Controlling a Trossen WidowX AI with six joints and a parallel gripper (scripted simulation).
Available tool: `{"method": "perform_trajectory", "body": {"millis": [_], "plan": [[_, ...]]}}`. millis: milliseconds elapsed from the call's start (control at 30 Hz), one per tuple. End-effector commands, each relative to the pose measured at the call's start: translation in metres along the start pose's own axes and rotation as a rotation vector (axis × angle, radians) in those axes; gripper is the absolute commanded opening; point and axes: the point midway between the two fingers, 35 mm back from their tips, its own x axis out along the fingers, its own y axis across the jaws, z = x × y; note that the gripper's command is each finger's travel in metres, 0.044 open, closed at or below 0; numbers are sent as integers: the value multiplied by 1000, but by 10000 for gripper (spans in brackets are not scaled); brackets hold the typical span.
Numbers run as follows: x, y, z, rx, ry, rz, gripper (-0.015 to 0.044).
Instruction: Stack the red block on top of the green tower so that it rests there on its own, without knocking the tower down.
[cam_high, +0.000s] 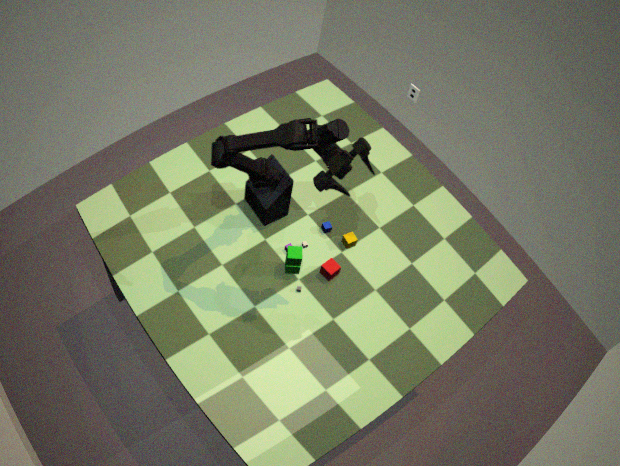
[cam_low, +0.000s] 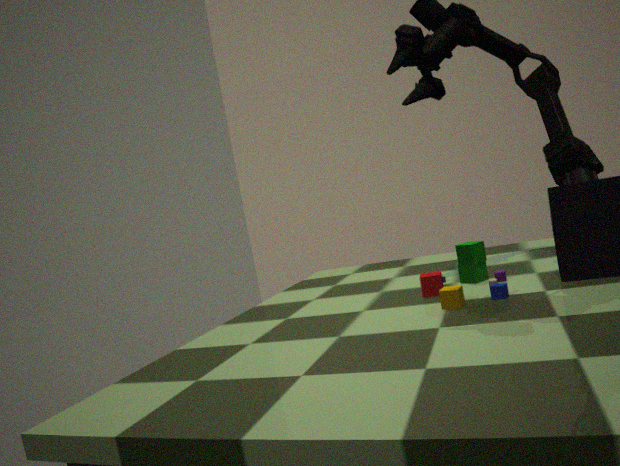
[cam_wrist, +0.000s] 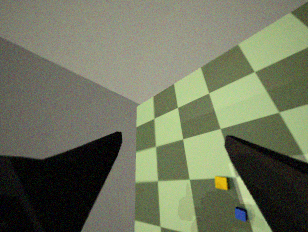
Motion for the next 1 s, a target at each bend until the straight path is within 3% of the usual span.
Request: {"method": "perform_trajectory", "body": {"millis": [0, 267, 533, 667, 967], "plan": [[50, -28, -15, -89, 85, -146, 440], [133, -95, -54, -250, 312, -383, 440], [190, -173, -111, -393, 608, -549, 440], [202, -207, -137, -443, 741, -590, 440], [205, -218, -140, -447, 754, -593, 440]]}}
